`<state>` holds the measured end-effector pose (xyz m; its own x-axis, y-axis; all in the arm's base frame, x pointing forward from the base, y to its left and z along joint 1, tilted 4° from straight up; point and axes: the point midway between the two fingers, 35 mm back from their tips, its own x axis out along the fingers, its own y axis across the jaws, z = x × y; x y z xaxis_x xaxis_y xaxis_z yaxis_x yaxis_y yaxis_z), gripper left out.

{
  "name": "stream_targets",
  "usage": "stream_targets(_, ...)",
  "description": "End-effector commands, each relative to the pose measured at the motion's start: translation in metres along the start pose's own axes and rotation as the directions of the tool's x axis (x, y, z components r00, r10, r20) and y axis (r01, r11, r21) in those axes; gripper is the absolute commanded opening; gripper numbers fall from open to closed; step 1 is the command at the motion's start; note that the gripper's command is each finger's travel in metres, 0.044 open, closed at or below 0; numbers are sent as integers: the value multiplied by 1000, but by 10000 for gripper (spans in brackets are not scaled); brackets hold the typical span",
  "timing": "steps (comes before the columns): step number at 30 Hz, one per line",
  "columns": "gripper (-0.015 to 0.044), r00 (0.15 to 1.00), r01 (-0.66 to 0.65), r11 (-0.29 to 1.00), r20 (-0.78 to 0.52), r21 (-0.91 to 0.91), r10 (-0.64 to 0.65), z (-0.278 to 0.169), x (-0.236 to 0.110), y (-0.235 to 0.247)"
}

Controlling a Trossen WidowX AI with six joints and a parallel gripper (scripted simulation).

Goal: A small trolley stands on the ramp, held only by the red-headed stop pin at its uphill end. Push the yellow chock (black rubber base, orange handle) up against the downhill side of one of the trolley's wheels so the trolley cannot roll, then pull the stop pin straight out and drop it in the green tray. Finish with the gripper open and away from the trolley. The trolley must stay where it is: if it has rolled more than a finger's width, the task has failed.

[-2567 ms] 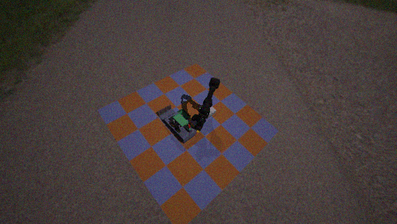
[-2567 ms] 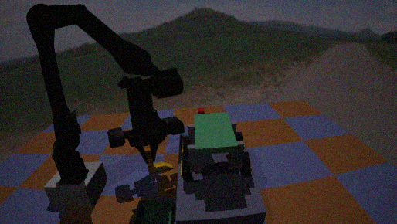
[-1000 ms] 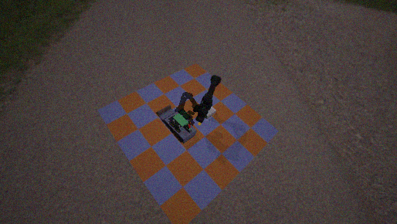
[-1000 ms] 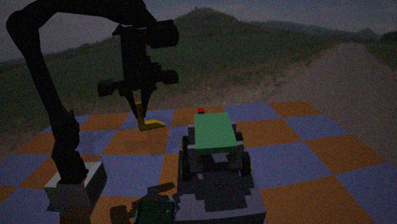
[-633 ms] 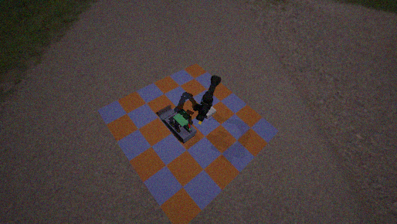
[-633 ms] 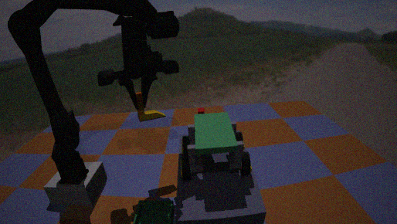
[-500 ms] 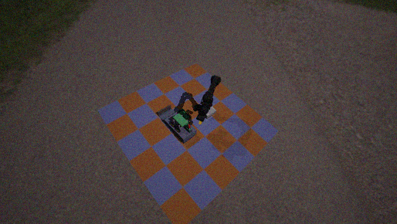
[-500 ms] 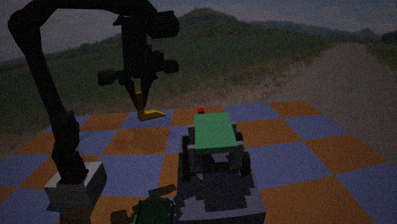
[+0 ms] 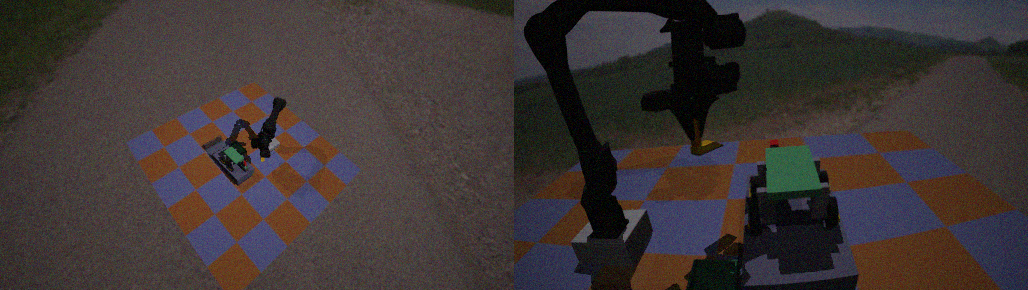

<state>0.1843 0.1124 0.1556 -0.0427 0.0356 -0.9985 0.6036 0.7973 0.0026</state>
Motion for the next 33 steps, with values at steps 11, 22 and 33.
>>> stream_targets(11, 0, 1000, -3, 886, 1, -464, 4, 0, -1, 0)
stream_targets(22, 0, 1000, -3, 824, 2, -567, 5, 0, 0, 0)
stream_targets(33, 0, 1000, 0, 798, 4, -602, 3, 30, 2, -21)
